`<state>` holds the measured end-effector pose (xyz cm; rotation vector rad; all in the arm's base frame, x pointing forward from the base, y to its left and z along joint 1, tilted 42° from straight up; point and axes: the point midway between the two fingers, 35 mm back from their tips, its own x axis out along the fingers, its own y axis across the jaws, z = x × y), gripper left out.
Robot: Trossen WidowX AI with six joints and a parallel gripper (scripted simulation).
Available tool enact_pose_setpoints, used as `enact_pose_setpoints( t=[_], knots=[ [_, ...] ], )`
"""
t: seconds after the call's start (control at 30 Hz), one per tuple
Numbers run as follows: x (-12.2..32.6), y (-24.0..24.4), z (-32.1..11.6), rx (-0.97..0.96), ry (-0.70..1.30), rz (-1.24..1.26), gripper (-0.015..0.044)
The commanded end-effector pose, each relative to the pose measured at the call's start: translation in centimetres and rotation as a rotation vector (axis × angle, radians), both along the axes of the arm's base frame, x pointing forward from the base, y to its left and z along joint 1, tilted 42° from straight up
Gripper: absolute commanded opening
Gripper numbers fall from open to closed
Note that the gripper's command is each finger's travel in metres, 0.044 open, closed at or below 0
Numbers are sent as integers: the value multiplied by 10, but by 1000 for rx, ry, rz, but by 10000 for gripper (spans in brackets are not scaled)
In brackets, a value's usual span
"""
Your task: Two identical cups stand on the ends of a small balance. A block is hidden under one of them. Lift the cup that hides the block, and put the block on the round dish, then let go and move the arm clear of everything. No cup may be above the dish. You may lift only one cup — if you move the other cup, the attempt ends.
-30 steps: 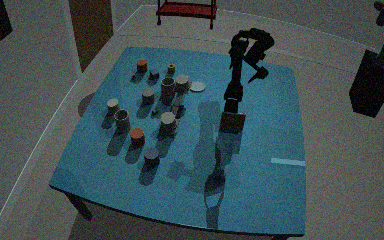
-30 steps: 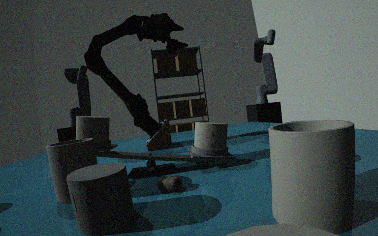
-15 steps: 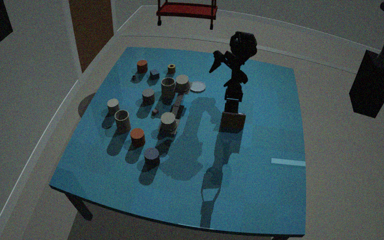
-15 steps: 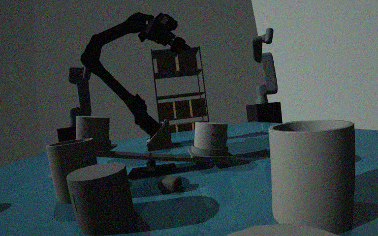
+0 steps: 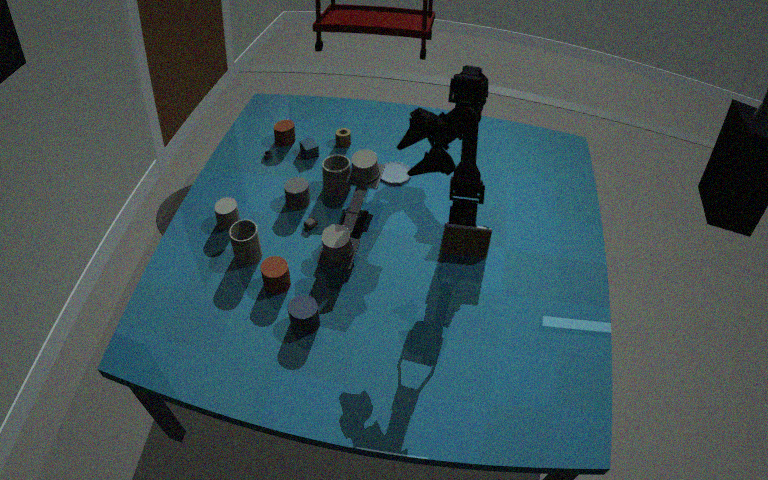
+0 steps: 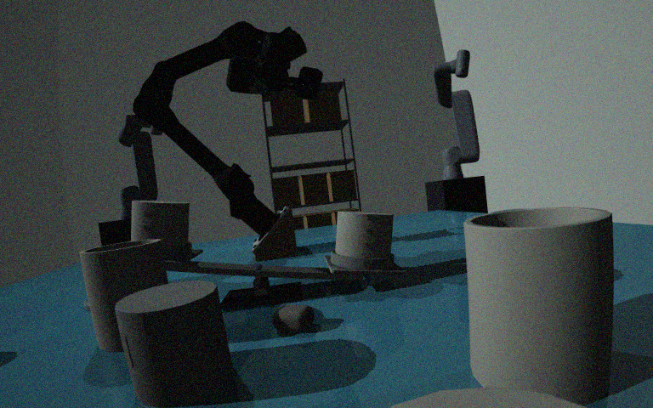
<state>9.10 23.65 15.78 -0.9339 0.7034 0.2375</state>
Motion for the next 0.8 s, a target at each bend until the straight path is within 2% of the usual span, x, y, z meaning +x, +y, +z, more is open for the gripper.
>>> enact_pose_setpoints(
  t=[0.0, 0.37, 0.53, 0.77],
  knots=[
    [16, -18, 0, 22, -54, -105, 440],
    [54, -78, -1, 80, -232, -400, 440],
    [56, -81, -1, 78, -241, -415, 440],
    [66, -70, -12, -108, -135, -376, 440]
  ],
)
